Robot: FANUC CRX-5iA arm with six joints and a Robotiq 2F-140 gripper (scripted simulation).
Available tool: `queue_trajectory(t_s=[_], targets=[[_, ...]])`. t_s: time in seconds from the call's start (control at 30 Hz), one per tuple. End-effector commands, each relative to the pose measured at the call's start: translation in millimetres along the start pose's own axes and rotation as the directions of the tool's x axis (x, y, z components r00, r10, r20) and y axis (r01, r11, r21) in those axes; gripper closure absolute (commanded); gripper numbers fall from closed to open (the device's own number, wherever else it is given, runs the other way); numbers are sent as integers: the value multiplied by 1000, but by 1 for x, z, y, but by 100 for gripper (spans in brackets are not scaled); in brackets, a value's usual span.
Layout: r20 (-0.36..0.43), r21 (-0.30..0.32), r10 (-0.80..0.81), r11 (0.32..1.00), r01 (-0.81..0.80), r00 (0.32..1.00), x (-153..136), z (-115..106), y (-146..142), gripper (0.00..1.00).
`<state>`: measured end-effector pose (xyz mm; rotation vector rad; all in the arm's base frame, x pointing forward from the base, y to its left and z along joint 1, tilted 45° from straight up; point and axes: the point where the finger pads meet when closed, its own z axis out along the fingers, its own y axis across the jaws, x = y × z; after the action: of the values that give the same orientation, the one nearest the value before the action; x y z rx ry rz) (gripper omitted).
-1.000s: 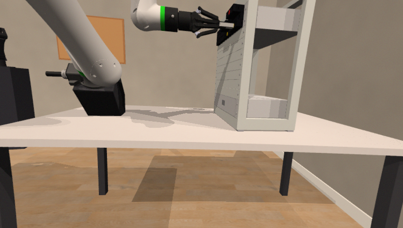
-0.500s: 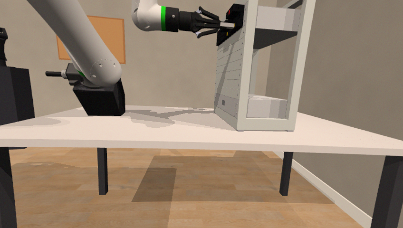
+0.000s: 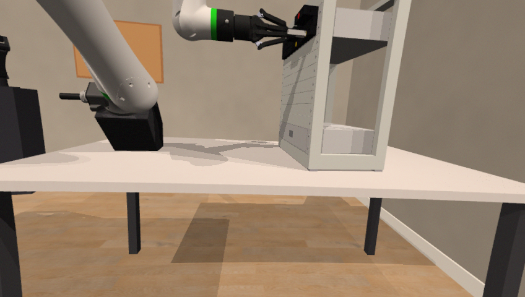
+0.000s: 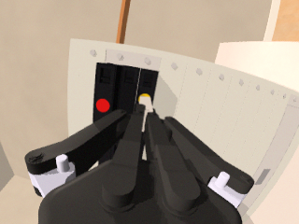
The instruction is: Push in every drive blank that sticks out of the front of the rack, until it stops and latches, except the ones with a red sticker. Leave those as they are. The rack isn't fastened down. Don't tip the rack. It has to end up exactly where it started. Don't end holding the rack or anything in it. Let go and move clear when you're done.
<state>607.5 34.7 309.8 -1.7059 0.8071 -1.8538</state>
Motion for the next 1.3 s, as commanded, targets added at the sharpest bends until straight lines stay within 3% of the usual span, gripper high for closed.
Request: queue_trajectory(t_s=[0.0,1.27], targets=[[0,0,0,1000,0,1000,0,0,0,100],[0,0,0,1000,0,1000,0,6,0,100]])
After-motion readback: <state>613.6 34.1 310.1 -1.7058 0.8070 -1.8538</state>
